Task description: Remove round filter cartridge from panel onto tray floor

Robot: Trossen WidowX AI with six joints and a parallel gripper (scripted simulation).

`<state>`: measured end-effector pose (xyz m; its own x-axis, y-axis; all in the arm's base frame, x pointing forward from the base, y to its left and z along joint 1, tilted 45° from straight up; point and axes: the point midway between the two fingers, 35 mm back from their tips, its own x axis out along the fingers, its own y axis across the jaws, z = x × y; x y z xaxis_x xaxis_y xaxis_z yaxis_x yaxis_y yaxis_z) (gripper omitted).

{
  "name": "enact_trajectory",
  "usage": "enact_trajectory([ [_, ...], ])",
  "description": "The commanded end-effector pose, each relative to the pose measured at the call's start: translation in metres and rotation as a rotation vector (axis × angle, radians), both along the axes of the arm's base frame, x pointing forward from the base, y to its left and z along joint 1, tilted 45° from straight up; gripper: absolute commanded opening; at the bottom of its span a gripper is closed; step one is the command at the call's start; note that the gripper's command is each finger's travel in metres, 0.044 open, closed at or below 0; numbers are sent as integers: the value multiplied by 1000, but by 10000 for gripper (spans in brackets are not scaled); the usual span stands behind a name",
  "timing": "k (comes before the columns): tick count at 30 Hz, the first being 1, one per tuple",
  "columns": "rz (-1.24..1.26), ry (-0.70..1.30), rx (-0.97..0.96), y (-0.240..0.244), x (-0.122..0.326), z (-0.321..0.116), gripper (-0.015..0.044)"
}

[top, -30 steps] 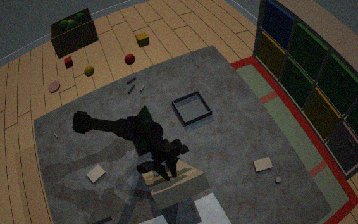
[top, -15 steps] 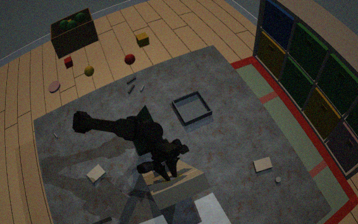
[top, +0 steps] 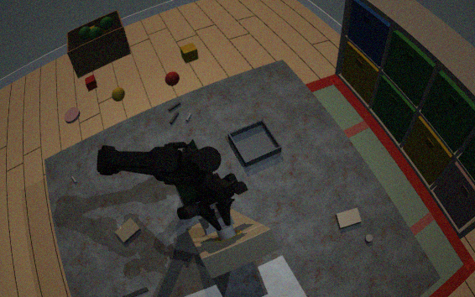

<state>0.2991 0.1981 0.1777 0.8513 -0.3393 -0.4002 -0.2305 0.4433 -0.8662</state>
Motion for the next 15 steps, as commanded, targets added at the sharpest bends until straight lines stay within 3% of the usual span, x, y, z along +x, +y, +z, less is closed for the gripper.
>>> enact_trajectory([
  [1,6,16,8,8,-15,3,0],
  [15,-1,7,9,9,-40,12,0],
])
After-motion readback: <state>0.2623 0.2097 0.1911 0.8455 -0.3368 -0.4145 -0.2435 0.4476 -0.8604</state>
